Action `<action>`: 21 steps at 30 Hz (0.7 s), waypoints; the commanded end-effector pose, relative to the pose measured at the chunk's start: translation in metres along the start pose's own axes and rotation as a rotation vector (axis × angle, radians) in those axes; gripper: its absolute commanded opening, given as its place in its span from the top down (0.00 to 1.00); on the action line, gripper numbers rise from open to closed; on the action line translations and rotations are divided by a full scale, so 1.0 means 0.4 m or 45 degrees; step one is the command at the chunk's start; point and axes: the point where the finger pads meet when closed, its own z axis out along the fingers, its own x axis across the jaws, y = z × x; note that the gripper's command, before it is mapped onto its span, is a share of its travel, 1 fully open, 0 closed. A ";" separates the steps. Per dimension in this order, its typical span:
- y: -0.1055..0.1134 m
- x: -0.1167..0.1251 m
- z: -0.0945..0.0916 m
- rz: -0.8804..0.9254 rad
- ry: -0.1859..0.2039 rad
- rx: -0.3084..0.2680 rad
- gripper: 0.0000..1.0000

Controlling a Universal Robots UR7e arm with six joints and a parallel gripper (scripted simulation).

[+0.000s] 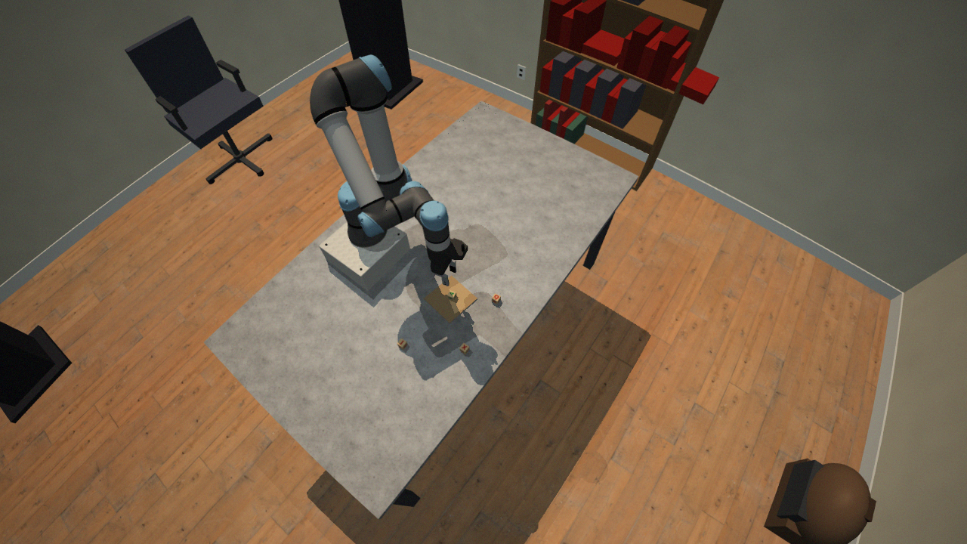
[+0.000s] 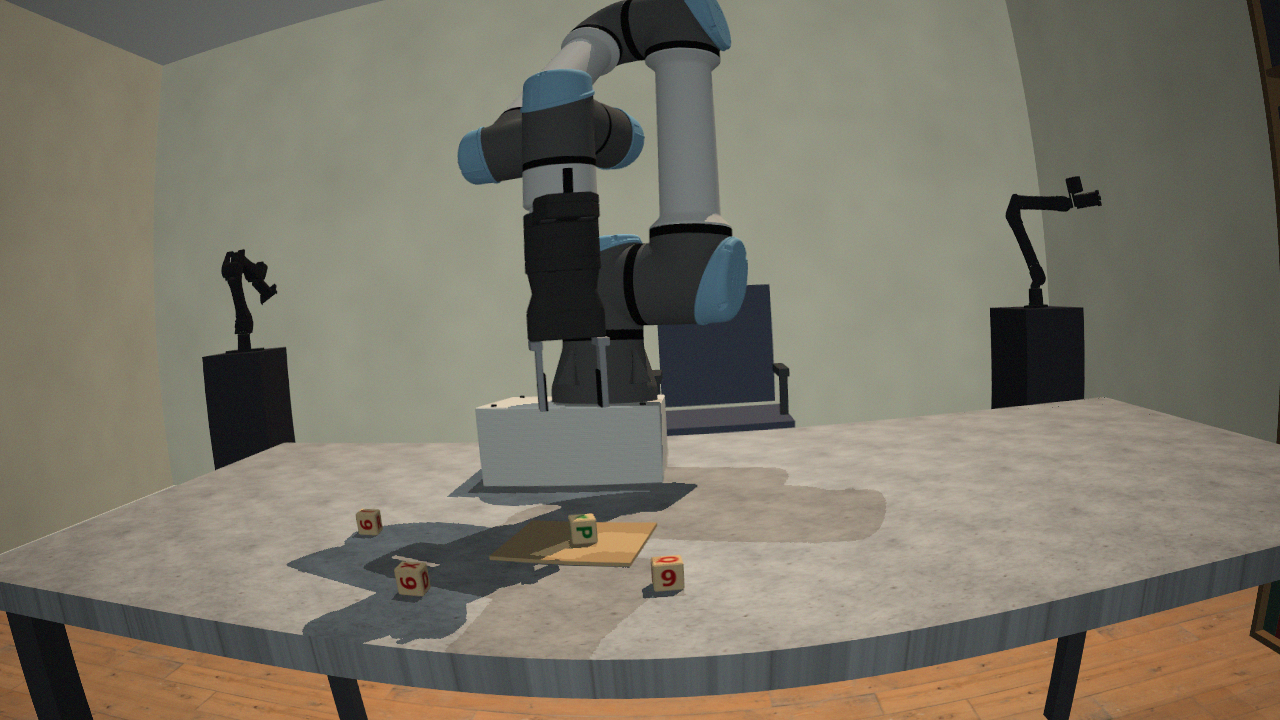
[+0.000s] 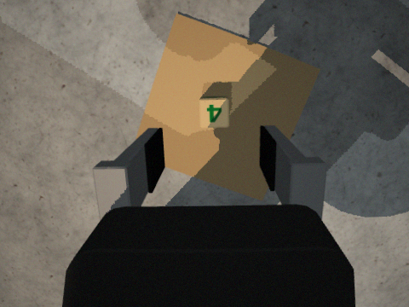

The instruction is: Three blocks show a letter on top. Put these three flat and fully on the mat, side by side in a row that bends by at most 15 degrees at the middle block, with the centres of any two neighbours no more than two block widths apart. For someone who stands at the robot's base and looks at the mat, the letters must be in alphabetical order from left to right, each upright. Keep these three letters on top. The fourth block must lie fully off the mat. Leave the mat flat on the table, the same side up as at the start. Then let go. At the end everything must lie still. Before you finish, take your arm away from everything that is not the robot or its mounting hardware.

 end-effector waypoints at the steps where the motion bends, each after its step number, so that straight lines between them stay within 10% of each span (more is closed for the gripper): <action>1: -0.002 -0.001 0.000 0.005 0.000 0.001 0.00; 21: -0.011 0.005 0.025 0.361 -0.001 -0.002 0.00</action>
